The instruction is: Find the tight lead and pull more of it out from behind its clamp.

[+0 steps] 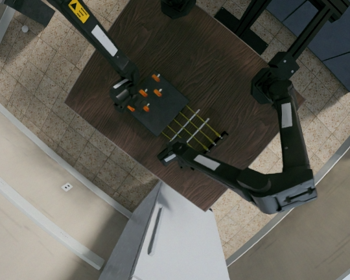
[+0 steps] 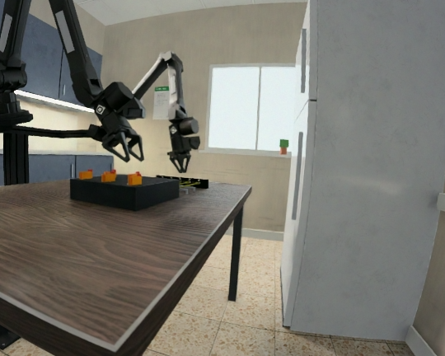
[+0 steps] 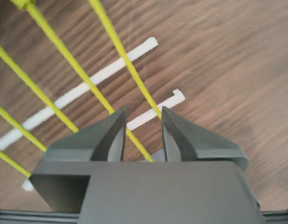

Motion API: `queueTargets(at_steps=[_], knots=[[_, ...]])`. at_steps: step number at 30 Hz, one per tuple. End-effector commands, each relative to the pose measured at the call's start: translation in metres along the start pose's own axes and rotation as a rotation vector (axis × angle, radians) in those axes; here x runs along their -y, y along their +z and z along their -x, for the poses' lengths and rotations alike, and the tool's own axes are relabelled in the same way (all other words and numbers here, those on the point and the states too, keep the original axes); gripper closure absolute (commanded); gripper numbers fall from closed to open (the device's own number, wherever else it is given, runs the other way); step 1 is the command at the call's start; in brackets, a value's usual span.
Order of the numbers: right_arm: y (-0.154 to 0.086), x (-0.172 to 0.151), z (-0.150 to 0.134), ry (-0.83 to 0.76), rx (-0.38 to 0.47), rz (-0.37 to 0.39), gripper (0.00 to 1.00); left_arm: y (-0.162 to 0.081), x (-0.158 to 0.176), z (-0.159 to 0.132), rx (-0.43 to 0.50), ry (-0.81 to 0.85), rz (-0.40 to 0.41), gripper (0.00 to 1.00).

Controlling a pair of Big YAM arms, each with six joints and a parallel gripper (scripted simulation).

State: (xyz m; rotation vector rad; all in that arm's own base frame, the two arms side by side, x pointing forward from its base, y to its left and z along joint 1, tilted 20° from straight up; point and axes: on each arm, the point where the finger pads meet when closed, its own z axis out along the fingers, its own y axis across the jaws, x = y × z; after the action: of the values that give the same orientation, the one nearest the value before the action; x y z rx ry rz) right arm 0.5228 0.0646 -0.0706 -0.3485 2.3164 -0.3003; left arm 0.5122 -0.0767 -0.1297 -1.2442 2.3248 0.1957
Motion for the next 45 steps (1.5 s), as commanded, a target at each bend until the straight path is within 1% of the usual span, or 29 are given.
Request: queueTargets(at_steps=[1, 3, 5, 7, 9, 13, 16, 17, 19, 25, 26, 32, 45], knots=[[0.014, 0.011, 0.001, 0.024, -0.020, -0.010, 0.00, 0.015, 0.005, 0.007, -0.029, -0.245, 0.068, 0.68], [0.017, 0.016, -0.001, 0.032, -0.027, -0.017, 0.00, 0.022, 0.004, 0.006, -0.047, -0.325, 0.095, 0.68], [0.017, 0.016, -0.001, 0.032, -0.027, -0.017, 0.00, 0.022, 0.004, 0.006, -0.047, -0.325, 0.095, 0.68], [0.016, 0.013, 0.003, 0.026, -0.021, -0.013, 0.00, 0.028, 0.003, 0.005, -0.066, -0.405, 0.122, 0.68], [0.017, 0.013, -0.001, 0.025, -0.026, -0.014, 0.00, 0.036, 0.001, 0.003, -0.087, -0.469, 0.149, 0.68], [0.017, 0.013, -0.001, 0.025, -0.026, -0.014, 0.00, 0.044, 0.001, 0.001, -0.119, -0.528, 0.177, 0.68], [0.017, 0.013, -0.001, 0.025, -0.026, -0.014, 0.00, 0.045, 0.001, 0.001, -0.130, -0.511, 0.180, 0.68], [0.017, 0.013, -0.001, 0.025, -0.026, -0.014, 0.00, 0.042, 0.005, -0.006, -0.133, -0.487, 0.172, 0.68], [0.017, 0.013, -0.001, 0.025, -0.026, -0.014, 0.00, 0.036, 0.013, 0.001, -0.129, -0.491, 0.146, 0.68], [0.012, 0.015, 0.002, 0.023, -0.014, -0.017, 0.00, 0.036, 0.013, 0.001, -0.128, -0.492, 0.145, 0.68], [0.012, 0.015, 0.002, 0.023, -0.014, -0.017, 0.00, 0.044, 0.008, -0.005, -0.130, -0.485, 0.162, 0.68], [0.012, 0.015, 0.002, 0.023, -0.014, -0.017, 0.00, 0.057, 0.008, 0.002, -0.128, -0.499, 0.168, 0.68], [0.012, 0.015, 0.002, 0.023, -0.014, -0.017, 0.00, 0.074, 0.009, 0.000, -0.128, -0.495, 0.158, 0.68]])
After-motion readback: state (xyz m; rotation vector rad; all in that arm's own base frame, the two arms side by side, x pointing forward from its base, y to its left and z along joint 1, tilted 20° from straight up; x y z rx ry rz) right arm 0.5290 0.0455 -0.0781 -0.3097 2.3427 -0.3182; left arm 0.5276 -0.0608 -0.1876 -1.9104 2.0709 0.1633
